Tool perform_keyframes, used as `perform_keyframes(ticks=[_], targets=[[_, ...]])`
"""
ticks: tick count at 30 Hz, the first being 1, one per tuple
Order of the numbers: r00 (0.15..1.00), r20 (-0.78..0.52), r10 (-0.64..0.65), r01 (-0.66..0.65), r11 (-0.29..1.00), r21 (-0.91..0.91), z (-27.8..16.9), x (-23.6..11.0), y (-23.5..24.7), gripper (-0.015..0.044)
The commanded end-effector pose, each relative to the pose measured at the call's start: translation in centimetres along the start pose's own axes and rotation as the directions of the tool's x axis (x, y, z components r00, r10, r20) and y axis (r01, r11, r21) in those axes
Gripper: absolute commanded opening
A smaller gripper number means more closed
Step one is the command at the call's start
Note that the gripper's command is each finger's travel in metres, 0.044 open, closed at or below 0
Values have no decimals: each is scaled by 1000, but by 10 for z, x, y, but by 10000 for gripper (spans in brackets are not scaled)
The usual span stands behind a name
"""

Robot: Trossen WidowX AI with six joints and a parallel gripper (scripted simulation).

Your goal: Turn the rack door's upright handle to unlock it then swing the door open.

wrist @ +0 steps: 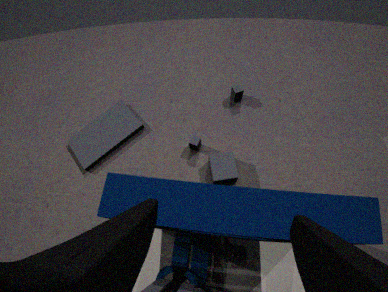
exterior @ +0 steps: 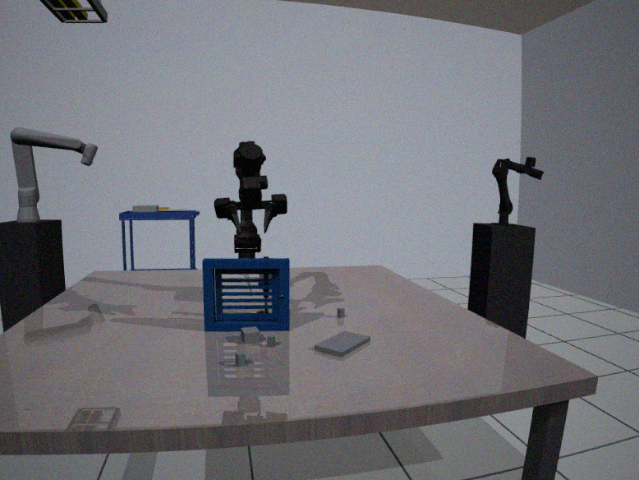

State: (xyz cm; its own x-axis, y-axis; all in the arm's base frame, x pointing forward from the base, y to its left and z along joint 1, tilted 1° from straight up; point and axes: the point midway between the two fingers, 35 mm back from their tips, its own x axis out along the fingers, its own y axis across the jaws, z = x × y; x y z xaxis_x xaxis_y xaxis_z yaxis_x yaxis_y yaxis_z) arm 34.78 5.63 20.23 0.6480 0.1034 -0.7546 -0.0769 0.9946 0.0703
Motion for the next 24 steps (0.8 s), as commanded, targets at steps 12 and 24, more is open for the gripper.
perform_keyframes(ticks=[12,24], targets=[[909,-416,-28,26,1000,-10,-40,13,22,294],[778,-624,-71,58,997,-41,-61,8,33,294]])
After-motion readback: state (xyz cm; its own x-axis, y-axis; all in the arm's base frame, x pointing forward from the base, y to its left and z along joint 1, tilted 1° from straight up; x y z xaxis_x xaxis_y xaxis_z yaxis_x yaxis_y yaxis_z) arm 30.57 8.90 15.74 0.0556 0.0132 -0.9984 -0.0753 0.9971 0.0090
